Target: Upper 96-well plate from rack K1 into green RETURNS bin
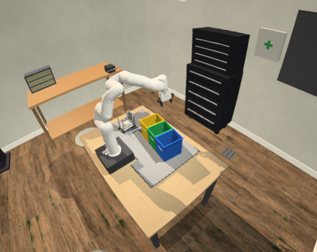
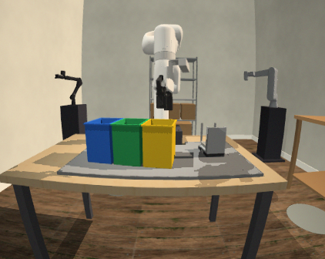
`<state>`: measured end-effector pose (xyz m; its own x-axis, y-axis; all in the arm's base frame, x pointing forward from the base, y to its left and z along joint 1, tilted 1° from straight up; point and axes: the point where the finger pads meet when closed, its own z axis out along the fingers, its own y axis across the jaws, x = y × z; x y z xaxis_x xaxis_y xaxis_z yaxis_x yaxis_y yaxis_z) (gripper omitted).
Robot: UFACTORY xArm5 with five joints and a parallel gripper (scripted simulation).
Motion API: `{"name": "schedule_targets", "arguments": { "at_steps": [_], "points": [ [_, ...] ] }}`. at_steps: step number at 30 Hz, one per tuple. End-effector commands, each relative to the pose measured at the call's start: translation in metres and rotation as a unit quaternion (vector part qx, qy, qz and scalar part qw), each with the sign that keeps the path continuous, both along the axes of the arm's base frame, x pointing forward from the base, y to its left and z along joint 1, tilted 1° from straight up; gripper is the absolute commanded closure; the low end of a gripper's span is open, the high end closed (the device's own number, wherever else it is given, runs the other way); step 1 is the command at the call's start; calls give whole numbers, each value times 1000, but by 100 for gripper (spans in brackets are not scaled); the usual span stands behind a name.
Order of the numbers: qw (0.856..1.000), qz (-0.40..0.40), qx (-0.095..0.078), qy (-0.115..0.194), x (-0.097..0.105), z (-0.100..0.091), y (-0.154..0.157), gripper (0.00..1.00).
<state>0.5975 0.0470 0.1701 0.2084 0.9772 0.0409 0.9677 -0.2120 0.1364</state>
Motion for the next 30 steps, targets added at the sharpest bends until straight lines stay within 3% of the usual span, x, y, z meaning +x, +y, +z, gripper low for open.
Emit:
{"name": "schedule_targets", "arguments": {
  "at_steps": [1, 17, 23, 30],
  "points": [
    [1000, 0, 0, -2, 1, 2, 0, 0],
    [1000, 0, 0, -2, 1, 2, 0, 0],
    [996, -90, 11, 6, -21, 20, -8, 0],
    [991, -134, 16, 11, -34, 28, -12, 0]
  ]
}}
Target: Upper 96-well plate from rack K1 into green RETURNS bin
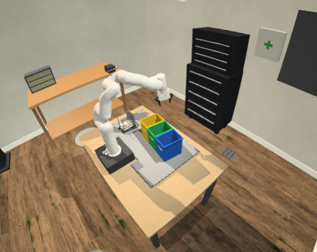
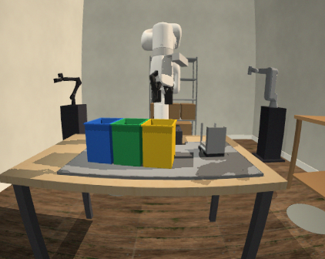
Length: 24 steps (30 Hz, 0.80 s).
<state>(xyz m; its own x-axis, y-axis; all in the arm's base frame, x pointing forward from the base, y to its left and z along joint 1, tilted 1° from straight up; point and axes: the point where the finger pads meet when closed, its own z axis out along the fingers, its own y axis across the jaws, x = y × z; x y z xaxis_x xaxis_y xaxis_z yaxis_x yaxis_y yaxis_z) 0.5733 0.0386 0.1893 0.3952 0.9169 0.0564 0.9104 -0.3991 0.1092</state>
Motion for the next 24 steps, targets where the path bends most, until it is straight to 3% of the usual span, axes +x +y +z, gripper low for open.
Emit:
{"name": "schedule_targets", "arguments": {
  "at_steps": [1, 15, 24],
  "points": [
    [999, -53, 6, 2, -14, 11, -4, 0],
    [985, -171, 17, 16, -48, 29, -14, 0],
    [965, -259, 23, 25, -75, 39, -20, 0]
  ]
}}
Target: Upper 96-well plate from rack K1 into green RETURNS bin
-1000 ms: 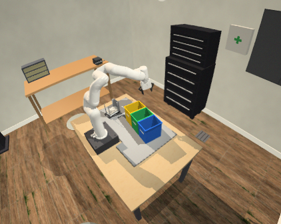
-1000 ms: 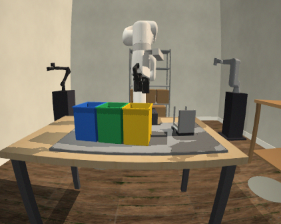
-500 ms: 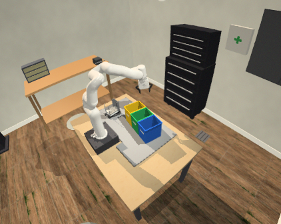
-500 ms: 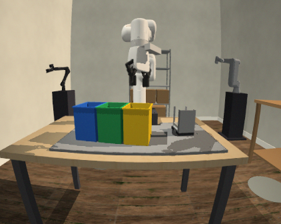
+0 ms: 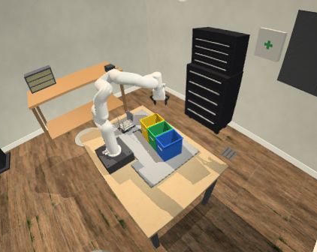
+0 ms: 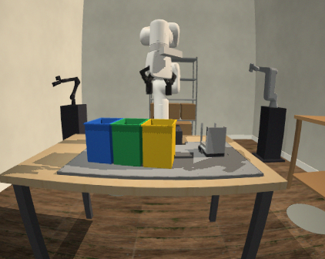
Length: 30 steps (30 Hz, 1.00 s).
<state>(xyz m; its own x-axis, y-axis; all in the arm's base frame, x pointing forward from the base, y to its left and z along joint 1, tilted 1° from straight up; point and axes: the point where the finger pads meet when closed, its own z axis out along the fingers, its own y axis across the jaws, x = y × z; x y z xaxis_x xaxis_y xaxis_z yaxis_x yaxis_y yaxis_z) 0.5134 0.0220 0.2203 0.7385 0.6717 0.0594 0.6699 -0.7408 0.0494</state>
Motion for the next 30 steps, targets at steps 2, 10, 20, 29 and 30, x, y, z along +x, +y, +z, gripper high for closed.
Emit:
{"name": "schedule_targets", "arguments": {
  "at_steps": [2, 10, 20, 29, 30],
  "points": [
    [998, -68, 5, 4, -19, 10, -5, 0],
    [990, -141, 8, 12, -42, 17, -10, 0],
    [973, -230, 11, 22, -70, 24, -15, 0],
    [948, -317, 13, 31, -98, 29, -20, 0],
    [948, -317, 13, 31, -98, 29, -20, 0]
  ]
}}
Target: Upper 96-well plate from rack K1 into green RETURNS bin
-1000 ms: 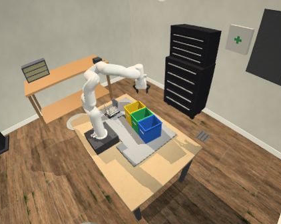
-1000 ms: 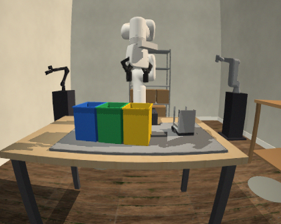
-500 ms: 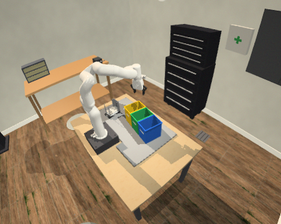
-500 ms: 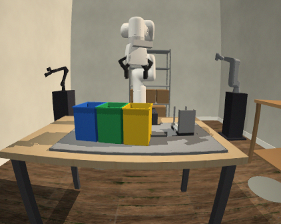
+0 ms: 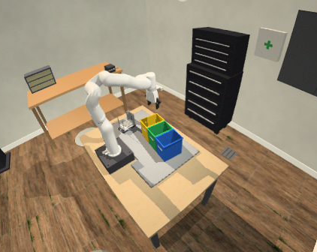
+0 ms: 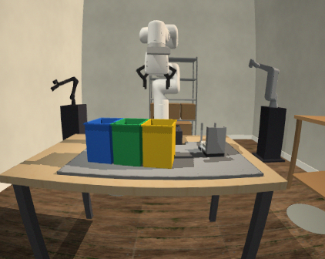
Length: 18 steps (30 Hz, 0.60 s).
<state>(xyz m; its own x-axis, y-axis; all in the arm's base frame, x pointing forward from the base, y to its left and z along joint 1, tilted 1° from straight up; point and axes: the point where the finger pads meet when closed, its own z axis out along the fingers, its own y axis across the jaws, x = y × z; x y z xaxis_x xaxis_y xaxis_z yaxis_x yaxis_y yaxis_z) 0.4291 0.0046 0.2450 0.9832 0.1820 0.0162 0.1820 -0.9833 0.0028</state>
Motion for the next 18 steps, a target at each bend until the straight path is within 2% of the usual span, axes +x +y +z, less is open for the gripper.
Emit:
{"name": "schedule_targets", "arguments": {
  "at_steps": [1, 3, 16, 18],
  "points": [
    [999, -46, 1, 1, -14, 5, -2, 0],
    [1000, -20, 0, 18, -18, 2, 7, 0],
    [1000, -20, -2, 18, -46, -14, 63, 0],
    [1000, -20, -2, 18, -46, -14, 63, 0]
  ]
}}
